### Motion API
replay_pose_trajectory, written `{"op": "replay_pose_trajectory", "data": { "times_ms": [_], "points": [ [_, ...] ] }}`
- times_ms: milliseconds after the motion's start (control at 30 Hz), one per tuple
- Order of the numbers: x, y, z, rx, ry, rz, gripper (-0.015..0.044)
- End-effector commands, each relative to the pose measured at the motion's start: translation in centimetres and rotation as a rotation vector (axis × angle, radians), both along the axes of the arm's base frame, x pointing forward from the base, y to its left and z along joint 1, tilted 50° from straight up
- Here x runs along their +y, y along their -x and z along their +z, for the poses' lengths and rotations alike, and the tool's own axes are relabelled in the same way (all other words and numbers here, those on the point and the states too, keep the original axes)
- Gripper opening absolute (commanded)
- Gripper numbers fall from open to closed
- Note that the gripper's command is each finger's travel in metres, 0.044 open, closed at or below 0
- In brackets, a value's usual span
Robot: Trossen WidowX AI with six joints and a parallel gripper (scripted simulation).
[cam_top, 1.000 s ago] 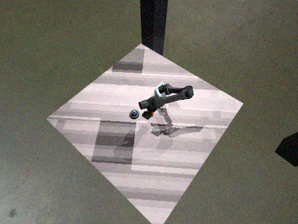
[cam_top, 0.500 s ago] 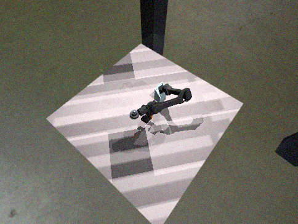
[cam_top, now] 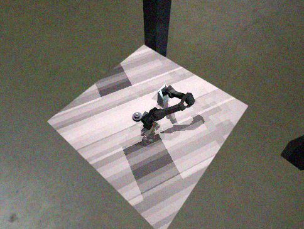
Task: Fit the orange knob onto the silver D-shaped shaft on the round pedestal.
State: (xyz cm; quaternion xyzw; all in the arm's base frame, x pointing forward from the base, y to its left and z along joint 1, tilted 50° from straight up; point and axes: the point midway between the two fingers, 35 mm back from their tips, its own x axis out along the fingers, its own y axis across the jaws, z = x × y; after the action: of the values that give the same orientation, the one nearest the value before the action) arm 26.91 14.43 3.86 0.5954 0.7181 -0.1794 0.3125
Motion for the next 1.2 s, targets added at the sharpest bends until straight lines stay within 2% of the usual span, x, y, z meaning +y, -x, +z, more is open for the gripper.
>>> {"op": "replay_pose_trajectory", "data": {
  "times_ms": [0,433,733,1167],
  "points": [
    [1.3,0.2,-1.3,0.014,-0.008,-0.002,0.0],
    [2.8,0.3,-2.2,0.016,-0.016,0.002,0.0],
    [2.7,0.3,-2.1,0.008,-0.013,0.007,0.0236],
    [2.7,0.3,-2.1,0.008,-0.013,0.007,0.024]
  ]
}}
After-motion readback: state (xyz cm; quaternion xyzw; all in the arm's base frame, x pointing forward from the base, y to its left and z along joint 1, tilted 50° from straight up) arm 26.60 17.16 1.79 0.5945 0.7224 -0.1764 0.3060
